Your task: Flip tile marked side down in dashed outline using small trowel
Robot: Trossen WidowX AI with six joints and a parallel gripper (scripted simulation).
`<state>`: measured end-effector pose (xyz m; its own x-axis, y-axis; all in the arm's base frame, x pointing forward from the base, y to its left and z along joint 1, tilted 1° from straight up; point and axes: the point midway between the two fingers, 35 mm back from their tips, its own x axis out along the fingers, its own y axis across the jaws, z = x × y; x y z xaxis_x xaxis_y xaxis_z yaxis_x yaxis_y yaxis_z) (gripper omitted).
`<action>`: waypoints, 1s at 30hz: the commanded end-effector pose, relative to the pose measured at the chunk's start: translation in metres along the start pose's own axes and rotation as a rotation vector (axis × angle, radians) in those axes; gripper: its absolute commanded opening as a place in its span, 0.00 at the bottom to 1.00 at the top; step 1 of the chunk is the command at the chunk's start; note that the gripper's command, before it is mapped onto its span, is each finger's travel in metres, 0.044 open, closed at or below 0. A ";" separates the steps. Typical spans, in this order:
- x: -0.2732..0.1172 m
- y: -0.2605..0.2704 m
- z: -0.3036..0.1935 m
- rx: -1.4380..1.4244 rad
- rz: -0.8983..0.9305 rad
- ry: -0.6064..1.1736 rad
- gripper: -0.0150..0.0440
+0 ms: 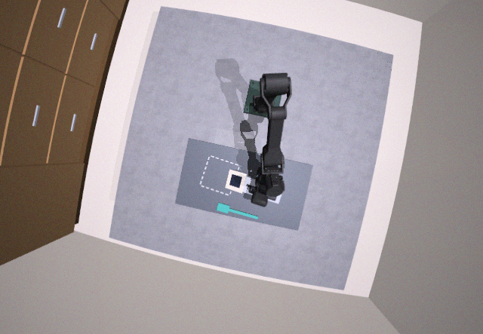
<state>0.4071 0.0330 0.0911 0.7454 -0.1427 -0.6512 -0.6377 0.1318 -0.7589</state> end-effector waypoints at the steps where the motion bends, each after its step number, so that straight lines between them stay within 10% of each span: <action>1: -0.008 -0.015 -0.005 0.006 -0.028 -0.005 0.25; 30: -0.016 -0.025 -0.067 0.002 -0.028 -0.002 0.25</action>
<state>0.3980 -0.0280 0.1161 0.7522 -0.1447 -0.6428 -0.6293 0.1312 -0.7660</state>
